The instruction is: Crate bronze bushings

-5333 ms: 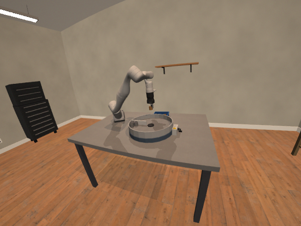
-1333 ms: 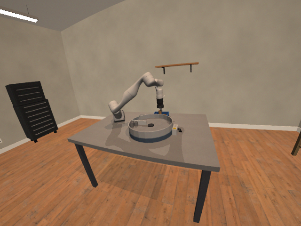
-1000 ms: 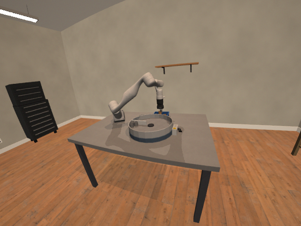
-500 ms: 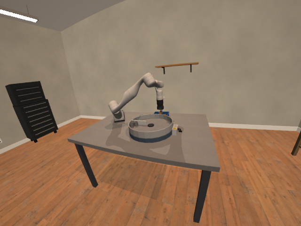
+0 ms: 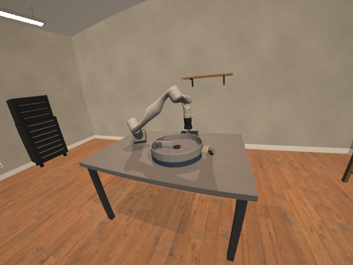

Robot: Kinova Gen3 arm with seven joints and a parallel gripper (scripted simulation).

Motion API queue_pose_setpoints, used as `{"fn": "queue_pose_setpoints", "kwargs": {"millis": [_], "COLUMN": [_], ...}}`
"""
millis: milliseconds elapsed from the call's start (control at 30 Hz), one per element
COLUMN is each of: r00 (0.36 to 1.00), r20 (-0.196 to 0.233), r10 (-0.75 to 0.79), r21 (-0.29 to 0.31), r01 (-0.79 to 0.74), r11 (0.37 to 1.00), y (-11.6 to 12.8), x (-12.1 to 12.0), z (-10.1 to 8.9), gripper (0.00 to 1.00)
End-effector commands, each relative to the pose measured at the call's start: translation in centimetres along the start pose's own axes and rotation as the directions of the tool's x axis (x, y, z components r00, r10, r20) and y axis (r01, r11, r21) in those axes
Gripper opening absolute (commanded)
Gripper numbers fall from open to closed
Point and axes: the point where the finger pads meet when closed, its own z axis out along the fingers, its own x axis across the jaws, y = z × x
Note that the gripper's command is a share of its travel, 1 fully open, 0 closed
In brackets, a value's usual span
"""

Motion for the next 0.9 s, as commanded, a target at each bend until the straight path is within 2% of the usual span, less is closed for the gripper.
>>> {"fn": "queue_pose_setpoints", "kwargs": {"millis": [0, 867], "r00": [1.000, 1.000], "r20": [0.000, 0.000], "r10": [0.000, 0.000], "r21": [0.001, 0.001], "r01": [0.000, 0.000], "r11": [1.000, 1.000], "y": [0.0, 0.0], "x": [0.0, 0.0], "z": [0.0, 1.1], "gripper": [0.00, 0.00]}}
